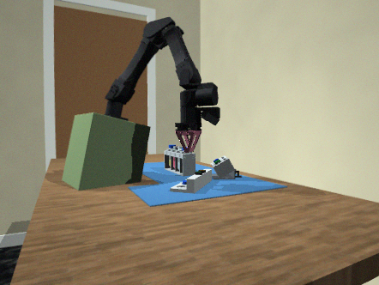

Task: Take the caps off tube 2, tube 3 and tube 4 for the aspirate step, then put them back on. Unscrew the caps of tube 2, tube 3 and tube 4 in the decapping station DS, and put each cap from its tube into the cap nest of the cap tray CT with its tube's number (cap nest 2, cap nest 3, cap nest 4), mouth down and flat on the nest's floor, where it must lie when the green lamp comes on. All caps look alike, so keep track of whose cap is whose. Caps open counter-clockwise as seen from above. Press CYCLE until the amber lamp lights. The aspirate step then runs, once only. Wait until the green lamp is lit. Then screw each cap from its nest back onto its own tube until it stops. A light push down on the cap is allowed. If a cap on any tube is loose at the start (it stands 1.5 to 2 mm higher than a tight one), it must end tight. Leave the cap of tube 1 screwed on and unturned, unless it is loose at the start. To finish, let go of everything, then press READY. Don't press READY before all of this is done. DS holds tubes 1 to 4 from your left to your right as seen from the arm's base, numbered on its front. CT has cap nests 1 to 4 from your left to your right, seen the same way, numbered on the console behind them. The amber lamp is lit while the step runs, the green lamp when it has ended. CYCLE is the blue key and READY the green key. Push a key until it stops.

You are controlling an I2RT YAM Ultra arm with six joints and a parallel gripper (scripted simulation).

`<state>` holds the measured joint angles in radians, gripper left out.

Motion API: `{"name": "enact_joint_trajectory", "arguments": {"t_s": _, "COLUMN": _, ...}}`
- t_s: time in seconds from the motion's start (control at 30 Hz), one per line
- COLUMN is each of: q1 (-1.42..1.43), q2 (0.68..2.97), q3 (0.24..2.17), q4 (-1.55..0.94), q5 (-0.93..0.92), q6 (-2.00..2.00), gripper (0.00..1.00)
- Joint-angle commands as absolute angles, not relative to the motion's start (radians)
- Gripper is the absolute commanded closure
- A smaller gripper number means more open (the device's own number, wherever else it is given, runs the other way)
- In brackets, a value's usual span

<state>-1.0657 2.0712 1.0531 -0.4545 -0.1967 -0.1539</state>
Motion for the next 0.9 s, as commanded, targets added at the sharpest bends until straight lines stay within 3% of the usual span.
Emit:
{"name": "enact_joint_trajectory", "arguments": {"t_s": 0.0, "q1": -1.082, "q2": 2.015, "q3": 1.074, "q4": -0.540, "q5": -0.198, "q6": -0.168, "gripper": 0.53}}
{"name": "enact_joint_trajectory", "arguments": {"t_s": 0.87, "q1": -1.089, "q2": 1.981, "q3": 1.086, "q4": -0.587, "q5": -0.198, "q6": -0.176, "gripper": 0.53}}
